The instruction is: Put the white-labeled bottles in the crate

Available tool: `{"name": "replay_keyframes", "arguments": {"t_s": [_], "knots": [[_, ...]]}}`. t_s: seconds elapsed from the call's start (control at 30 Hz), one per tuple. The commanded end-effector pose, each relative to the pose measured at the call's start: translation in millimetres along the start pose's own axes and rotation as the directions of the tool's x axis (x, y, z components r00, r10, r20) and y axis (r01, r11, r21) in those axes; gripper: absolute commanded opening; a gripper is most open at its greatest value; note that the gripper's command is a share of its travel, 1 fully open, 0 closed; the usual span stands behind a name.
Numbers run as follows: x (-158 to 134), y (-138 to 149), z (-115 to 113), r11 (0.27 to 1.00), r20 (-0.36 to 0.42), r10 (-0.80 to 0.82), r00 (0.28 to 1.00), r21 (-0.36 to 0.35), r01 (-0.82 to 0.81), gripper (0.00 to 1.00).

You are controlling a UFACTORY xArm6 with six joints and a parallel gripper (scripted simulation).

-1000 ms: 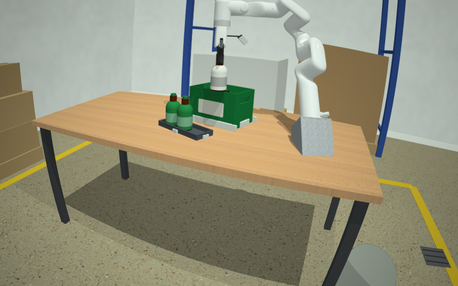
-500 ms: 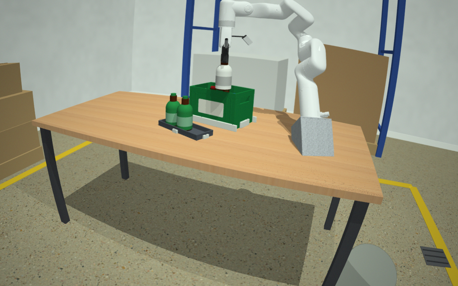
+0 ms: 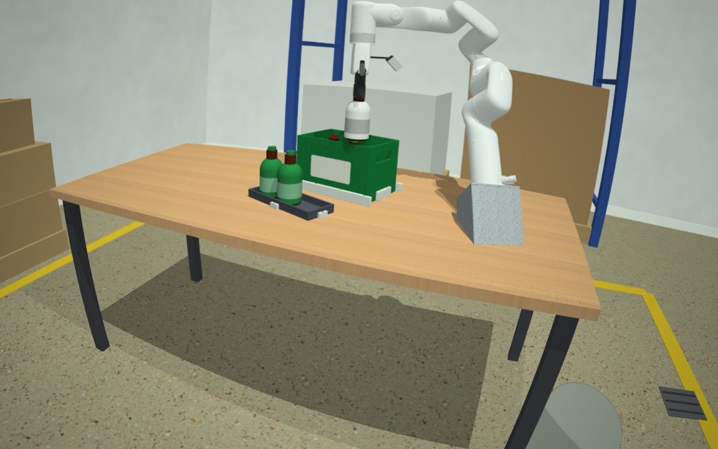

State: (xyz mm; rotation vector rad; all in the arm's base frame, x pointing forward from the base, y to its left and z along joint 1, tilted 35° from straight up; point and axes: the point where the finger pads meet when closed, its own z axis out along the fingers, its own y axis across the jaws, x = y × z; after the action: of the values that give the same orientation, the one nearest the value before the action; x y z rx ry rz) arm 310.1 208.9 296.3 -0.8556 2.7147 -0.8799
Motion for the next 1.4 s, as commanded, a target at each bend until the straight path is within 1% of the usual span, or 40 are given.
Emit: {"name": "replay_keyframes", "arguments": {"t_s": [0.0,0.6,1.37], "knots": [[6,-7,-1,1.0,0.004,0.001,1.0,-0.001,-0.001,0.0],[31,-32,-1,1.0,0.004,0.001,1.0,-0.001,-0.001,0.0],[55,-56,-1,1.0,0.004,0.001,1.0,-0.001,-0.001,0.0]]}}
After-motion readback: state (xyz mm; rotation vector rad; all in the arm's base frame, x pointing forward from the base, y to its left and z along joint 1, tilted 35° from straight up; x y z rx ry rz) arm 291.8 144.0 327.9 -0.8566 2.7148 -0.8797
